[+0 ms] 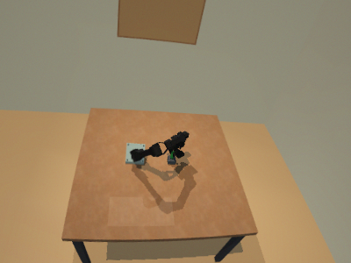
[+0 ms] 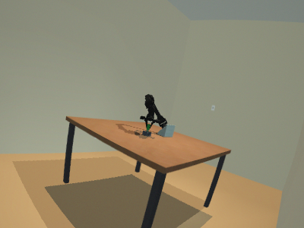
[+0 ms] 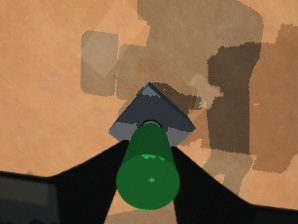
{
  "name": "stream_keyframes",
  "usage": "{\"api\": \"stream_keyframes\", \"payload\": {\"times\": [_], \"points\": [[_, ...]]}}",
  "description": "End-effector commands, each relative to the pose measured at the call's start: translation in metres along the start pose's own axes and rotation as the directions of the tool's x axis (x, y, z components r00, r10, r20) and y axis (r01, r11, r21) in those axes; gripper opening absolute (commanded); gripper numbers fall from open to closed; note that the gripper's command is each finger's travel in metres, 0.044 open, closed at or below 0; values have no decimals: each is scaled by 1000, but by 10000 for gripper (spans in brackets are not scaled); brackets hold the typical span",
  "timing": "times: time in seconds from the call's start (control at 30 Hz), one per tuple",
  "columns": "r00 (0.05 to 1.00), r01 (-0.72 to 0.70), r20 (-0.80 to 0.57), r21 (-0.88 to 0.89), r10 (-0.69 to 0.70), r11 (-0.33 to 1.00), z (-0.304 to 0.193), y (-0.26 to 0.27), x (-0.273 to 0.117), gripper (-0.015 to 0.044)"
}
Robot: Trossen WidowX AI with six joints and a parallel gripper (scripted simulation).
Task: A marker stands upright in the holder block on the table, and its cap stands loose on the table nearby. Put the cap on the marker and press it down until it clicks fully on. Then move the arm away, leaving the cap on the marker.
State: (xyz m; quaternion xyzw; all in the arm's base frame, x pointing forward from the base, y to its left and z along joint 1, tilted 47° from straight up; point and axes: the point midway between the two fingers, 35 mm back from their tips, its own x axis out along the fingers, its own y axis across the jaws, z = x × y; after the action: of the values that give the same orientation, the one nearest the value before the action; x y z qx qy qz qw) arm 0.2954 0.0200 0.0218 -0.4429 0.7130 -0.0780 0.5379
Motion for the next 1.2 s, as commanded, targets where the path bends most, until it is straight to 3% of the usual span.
{"api": "stream_keyframes", "payload": {"times": [0.0, 1.0, 1.17], "points": [[1000, 2, -6, -11, -2, 1000, -1, 0, 1, 0], [1000, 2, -6, -11, -2, 1000, -2, 0, 1, 0], [1000, 0, 0, -1, 0, 1000, 0, 0, 0, 131]]}}
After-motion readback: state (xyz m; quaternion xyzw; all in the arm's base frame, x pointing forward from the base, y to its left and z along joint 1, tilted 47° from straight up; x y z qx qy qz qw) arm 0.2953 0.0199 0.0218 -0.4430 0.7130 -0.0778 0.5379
